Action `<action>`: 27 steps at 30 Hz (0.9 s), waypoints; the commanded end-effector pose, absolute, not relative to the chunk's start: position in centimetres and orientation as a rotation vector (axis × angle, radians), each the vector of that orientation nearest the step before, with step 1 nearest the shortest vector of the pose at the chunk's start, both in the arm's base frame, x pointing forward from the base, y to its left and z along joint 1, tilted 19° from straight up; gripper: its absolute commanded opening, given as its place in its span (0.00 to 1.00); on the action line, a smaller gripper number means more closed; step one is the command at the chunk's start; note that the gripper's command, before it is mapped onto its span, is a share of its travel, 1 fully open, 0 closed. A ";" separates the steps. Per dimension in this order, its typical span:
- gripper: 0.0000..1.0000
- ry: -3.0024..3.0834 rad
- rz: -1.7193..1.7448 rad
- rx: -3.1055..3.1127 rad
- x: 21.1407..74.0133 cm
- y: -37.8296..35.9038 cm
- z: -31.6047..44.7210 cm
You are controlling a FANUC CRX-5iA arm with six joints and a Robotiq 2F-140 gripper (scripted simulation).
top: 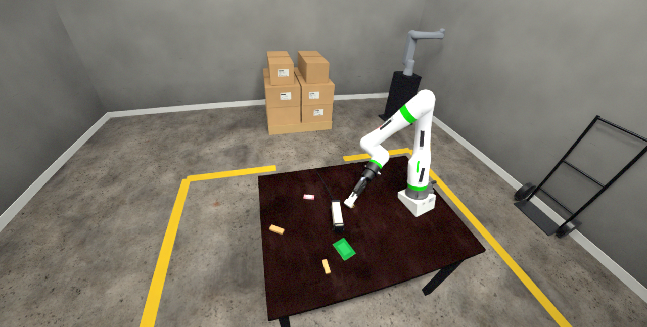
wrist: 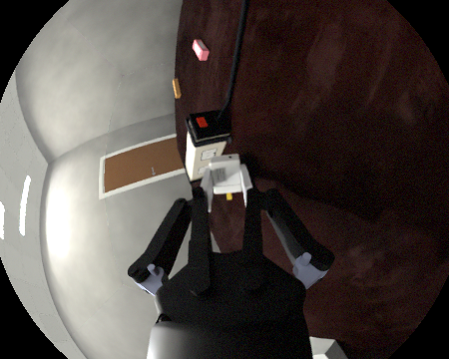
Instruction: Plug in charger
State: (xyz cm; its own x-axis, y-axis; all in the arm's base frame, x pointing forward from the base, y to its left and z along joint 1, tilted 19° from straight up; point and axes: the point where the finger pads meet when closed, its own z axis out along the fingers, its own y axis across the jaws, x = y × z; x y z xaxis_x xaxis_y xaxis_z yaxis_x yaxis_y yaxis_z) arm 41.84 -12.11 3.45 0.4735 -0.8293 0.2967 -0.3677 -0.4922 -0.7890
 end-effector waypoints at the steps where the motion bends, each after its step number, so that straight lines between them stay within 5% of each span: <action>1: 0.10 0.987 -0.907 -2.066 41.9 -12.2 3.3; 27: 0.10 0.987 -0.907 -2.066 41.9 -12.3 2.8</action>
